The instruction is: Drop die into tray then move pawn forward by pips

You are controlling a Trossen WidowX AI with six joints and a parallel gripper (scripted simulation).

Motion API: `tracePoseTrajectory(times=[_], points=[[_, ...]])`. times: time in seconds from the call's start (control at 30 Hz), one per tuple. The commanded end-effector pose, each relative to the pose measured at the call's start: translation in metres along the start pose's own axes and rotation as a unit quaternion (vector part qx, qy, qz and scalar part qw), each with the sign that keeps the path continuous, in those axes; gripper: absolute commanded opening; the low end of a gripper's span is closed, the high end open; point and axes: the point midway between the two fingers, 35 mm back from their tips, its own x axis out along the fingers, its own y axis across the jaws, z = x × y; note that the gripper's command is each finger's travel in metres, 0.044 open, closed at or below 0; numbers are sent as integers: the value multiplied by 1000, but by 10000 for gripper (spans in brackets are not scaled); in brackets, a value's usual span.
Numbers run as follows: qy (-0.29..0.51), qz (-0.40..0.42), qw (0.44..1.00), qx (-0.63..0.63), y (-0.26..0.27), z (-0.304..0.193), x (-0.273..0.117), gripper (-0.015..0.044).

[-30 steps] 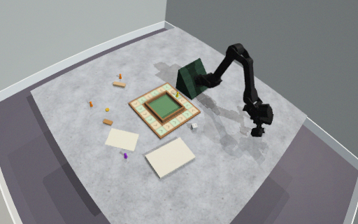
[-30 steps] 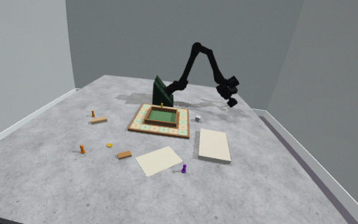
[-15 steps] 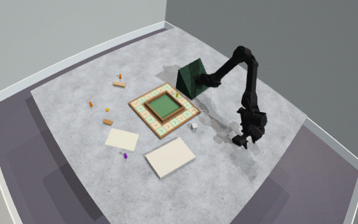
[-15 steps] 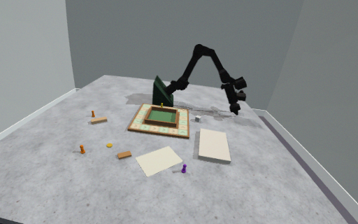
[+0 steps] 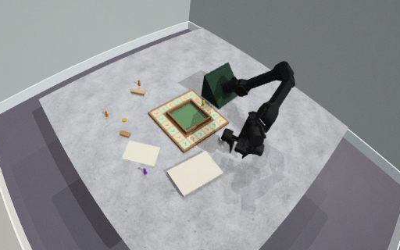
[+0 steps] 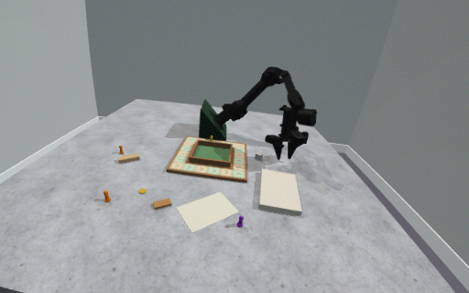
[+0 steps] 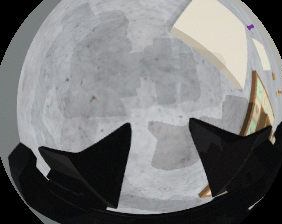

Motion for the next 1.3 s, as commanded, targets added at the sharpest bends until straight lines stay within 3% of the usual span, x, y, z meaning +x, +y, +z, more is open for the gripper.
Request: tracePoseTrajectory(times=[0.0, 0.23, 0.57, 1.27], points=[[17, -46, 979, 196, -58, -2, -16, 275], [122, -26, 886, 447, -94, -44, -39, 275], [124, -25, 882, 454, -94, -45, -40, 275], [124, -24, 882, 454, -92, -54, -4, 275]])
